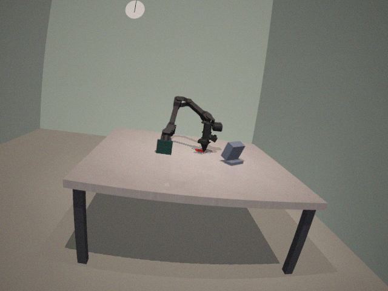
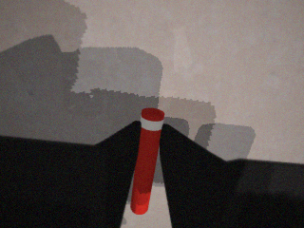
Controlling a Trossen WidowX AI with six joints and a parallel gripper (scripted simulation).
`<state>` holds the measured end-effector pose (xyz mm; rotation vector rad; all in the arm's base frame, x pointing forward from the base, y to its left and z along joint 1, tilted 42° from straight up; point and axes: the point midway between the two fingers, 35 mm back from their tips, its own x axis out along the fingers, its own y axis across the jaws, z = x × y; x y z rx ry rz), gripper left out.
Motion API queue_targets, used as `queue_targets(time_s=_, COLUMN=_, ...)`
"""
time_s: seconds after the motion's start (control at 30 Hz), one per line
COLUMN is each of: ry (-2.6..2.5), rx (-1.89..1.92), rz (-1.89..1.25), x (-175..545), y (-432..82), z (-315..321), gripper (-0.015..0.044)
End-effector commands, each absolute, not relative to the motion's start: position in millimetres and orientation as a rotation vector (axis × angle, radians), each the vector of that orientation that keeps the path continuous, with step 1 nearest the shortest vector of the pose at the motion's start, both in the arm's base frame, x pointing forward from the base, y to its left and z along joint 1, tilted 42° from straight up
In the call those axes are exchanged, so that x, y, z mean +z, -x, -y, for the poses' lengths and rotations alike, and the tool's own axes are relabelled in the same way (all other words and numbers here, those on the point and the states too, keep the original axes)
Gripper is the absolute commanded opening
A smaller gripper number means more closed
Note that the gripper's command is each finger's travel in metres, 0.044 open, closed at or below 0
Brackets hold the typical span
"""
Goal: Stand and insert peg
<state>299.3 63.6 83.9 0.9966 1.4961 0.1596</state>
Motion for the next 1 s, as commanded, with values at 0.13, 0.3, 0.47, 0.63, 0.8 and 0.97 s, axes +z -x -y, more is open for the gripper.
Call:
queue_targets(time_s=0.13, ry=-0.99, rx=0.123, rz=-1.433, x=89, y=-296, z=-62, gripper=0.0049)
queue_targets(time_s=0.3, ry=-0.987, rx=0.1, rz=-1.393, x=91, y=-295, z=-60, gripper=0.0049)
queue_targets(time_s=0.47, ry=-0.984, rx=0.078, rz=-1.354, x=93, y=-293, z=-60, gripper=0.0049)
queue_targets(time_s=0.63, ry=-0.981, rx=0.056, rz=-1.314, x=96, y=-290, z=-59, gripper=0.0049)
queue_targets(time_s=0.8, ry=-0.977, rx=0.035, rz=-1.274, x=98, y=-288, z=-58, gripper=0.0049)
queue_targets(time_s=0.97, ry=-0.974, rx=0.013, rz=-1.235, x=101, y=-286, z=-58, gripper=0.0049)
